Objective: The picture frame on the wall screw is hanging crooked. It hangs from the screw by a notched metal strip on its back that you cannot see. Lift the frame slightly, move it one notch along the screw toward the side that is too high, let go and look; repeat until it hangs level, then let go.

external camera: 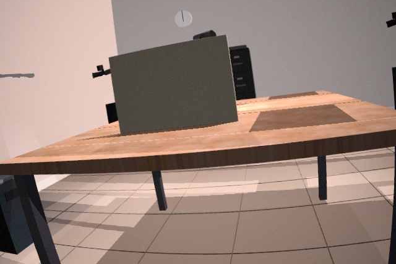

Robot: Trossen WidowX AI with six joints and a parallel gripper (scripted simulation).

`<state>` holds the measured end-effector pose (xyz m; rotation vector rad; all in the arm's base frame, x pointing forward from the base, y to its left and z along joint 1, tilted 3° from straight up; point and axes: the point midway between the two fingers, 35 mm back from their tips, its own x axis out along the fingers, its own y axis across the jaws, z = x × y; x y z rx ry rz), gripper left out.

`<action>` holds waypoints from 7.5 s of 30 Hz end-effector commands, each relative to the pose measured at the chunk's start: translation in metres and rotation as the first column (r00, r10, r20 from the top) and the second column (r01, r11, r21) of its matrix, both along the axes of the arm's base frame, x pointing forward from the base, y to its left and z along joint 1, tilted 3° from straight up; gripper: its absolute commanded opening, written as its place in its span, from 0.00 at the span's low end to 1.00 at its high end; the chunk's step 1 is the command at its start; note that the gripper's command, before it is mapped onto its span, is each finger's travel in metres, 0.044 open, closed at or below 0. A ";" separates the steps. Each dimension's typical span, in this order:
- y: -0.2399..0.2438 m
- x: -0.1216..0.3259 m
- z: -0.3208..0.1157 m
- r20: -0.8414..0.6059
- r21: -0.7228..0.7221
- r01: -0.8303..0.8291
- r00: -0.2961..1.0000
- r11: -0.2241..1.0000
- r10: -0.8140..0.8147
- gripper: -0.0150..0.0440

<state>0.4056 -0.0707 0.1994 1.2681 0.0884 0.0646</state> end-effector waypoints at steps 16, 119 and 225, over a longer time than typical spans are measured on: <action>-0.001 0.000 -0.002 -0.001 0.005 0.001 1.000 1.000 -0.001 0.25; -0.012 -0.178 0.035 0.008 -0.157 -0.010 1.000 0.988 0.011 0.69; -0.013 -0.120 -0.003 -0.016 0.147 0.001 1.000 0.989 0.002 0.69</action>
